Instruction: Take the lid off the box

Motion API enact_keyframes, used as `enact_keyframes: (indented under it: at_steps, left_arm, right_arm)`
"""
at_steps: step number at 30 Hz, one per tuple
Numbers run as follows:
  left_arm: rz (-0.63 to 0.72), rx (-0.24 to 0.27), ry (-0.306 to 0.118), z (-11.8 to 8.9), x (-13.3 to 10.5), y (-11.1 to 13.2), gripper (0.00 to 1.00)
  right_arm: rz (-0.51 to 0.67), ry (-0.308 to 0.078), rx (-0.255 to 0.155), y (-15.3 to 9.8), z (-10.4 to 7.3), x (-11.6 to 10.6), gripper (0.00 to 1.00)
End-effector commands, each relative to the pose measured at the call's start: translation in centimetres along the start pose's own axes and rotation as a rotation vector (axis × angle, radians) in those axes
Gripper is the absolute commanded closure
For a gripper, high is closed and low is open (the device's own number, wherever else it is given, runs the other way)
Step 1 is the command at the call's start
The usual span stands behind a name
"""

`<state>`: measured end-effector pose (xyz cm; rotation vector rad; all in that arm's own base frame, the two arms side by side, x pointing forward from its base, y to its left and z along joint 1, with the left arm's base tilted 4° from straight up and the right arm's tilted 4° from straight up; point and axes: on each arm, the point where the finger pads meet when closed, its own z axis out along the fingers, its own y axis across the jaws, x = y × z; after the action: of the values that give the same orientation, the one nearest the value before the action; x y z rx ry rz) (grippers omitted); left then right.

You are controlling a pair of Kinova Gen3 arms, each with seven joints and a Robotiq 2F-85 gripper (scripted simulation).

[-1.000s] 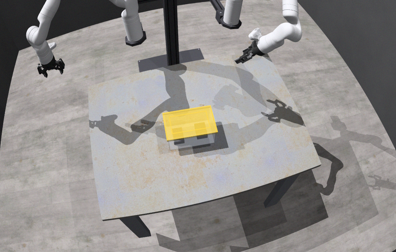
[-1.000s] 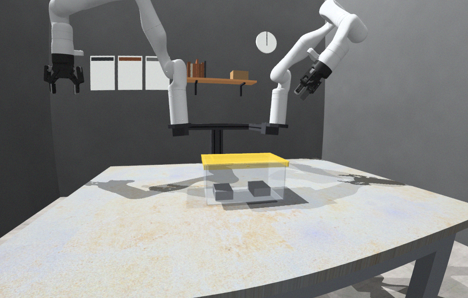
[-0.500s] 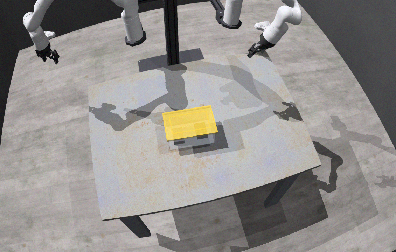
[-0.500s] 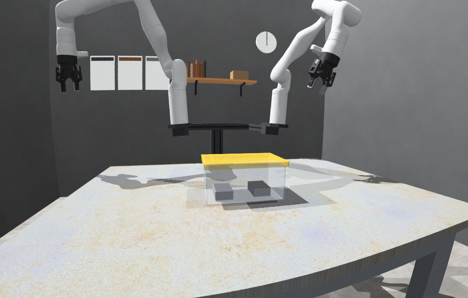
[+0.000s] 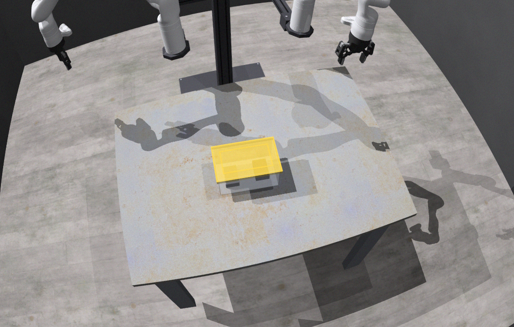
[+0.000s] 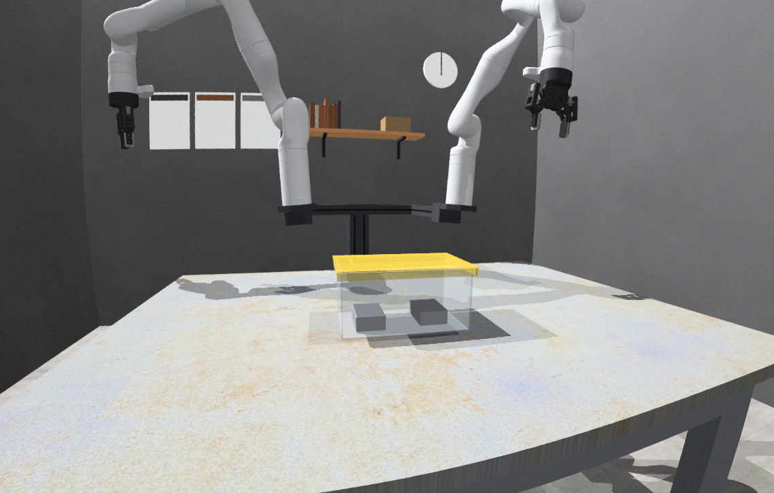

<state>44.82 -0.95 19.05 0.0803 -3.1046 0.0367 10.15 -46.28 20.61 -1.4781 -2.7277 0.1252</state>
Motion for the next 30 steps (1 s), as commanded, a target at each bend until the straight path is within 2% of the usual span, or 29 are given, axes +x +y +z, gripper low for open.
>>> enact_keyframes:
  at_steps: [1,2,5,7,9,11,18,22,24,26,30]
  left_arm:
    - [0.054,-0.067,-0.016,0.4,-0.1,0.9,0.002]
    - [0.056,-0.103,-0.001,1.4,0.0,0.9,0.002]
    - [0.057,-0.108,0.001,1.6,0.1,0.9,0.002]
    - [0.057,-0.108,0.001,1.6,0.1,0.9,0.002]
    - [0.065,-0.179,0.023,3.5,0.2,0.8,0.002]
    - [0.07,-0.21,0.03,4.2,0.3,0.8,0.002]
    - [0.107,-0.369,0.044,7.5,0.4,0.7,0.002]
    - [0.136,-0.459,0.036,9.1,0.3,0.5,0.002]
    - [0.136,-0.459,0.036,9.1,0.3,0.5,0.002]
    - [0.165,-0.535,0.02,10.2,0.1,0.2,0.002]
    - [0.201,-0.613,-0.005,11.3,-0.2,-0.2,0.002]
  right_arm:
    - [0.099,-0.008,-0.011,-1.5,-0.4,0.9,0.002]
    - [0.134,-0.01,-0.016,-2.0,-0.5,1.2,0.002]
    - [0.241,-0.016,-0.029,-3.5,-0.8,2.3,0.002]
    - [0.241,-0.016,-0.029,-3.5,-0.8,2.3,0.002]
    - [0.315,-0.021,-0.038,-4.5,-1.1,3.1,0.002]
    - [0.378,-0.024,-0.045,-5.3,-1.3,3.8,0.002]
    - [0.521,-0.034,-0.063,-7.2,-1.7,5.3,0.002]
    - [0.555,-0.036,-0.067,-7.6,-1.8,5.7,0.002]
    - [0.555,-0.036,-0.067,-7.6,-1.8,5.7,0.002]
    - [0.562,-0.036,-0.068,-7.7,-1.8,5.8,0.002]
    - [0.566,-0.037,-0.069,-7.7,-1.9,5.8,0.002]
